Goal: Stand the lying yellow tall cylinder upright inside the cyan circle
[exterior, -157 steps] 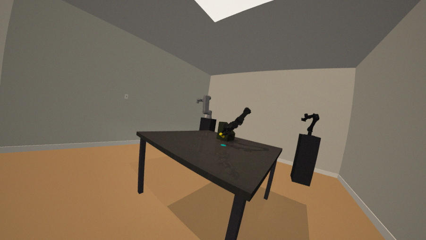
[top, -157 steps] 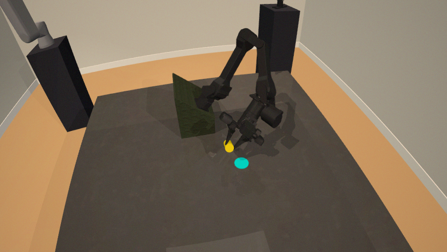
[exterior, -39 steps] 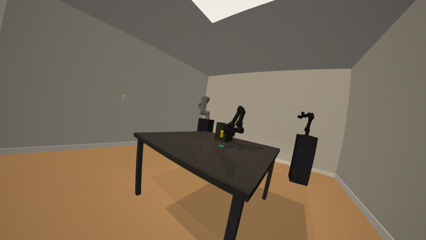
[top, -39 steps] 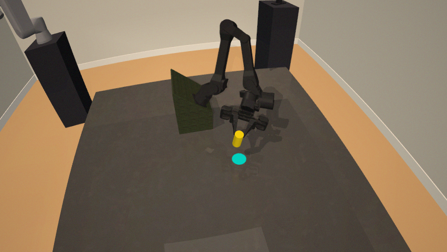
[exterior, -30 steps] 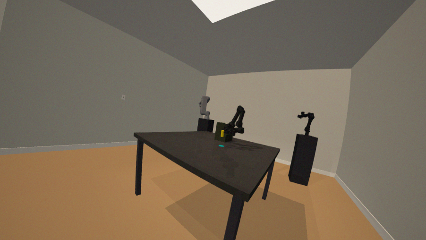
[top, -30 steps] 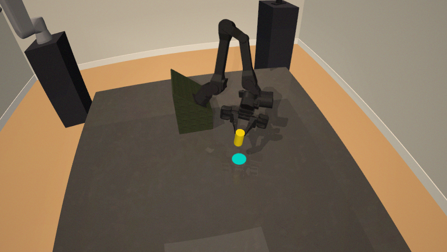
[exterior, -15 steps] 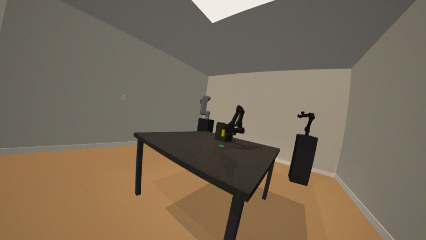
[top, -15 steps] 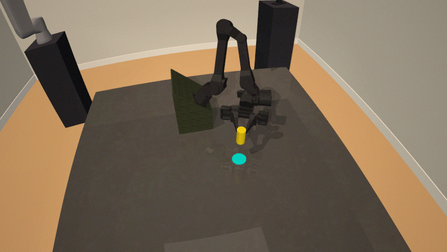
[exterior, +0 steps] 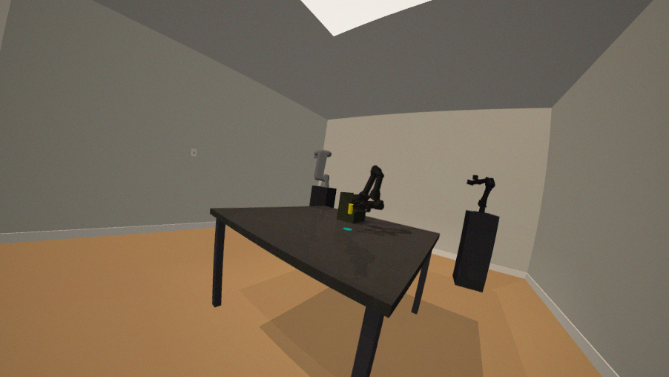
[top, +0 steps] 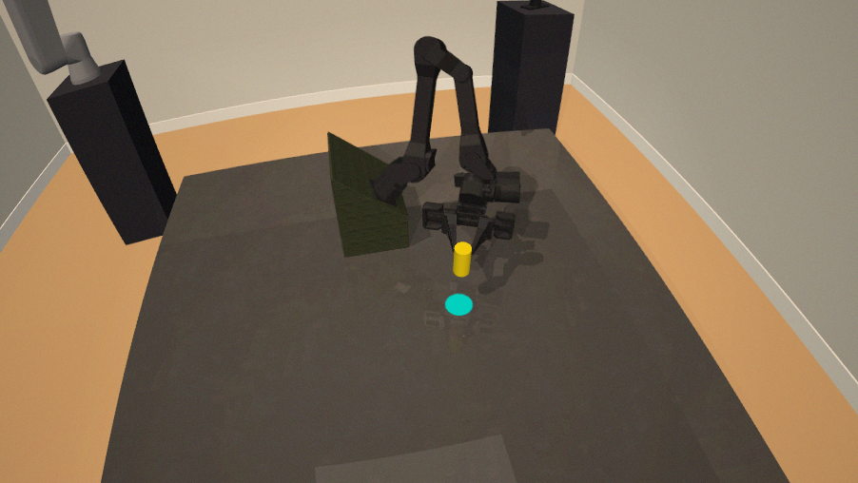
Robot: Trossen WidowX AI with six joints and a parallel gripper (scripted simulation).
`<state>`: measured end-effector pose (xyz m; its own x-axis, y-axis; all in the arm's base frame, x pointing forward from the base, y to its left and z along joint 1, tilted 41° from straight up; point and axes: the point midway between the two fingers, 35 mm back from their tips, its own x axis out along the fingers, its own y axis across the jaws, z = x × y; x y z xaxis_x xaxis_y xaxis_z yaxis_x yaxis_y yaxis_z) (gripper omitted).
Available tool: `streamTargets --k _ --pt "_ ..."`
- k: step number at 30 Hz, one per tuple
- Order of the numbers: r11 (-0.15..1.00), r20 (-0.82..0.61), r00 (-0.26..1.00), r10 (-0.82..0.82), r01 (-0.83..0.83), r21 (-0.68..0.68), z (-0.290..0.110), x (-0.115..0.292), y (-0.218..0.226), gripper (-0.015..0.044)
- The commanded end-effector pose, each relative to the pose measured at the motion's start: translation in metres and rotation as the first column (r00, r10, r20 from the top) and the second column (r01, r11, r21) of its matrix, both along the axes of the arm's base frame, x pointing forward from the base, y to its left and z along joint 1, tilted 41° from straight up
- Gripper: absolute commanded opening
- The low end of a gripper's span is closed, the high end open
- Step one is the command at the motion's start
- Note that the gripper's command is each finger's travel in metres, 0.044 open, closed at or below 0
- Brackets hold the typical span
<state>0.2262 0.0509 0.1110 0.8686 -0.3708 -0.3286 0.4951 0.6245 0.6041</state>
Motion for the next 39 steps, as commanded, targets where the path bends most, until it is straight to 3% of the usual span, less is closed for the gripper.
streamTargets --k 1,39 --pt "1.0 0.009 1.0 -0.006 0.006 0.005 0.001 0.0 0.0 0.0105" --pt "1.0 0.003 1.0 -0.004 0.004 0.01 -0.055 0.009 0.051 0.0105"
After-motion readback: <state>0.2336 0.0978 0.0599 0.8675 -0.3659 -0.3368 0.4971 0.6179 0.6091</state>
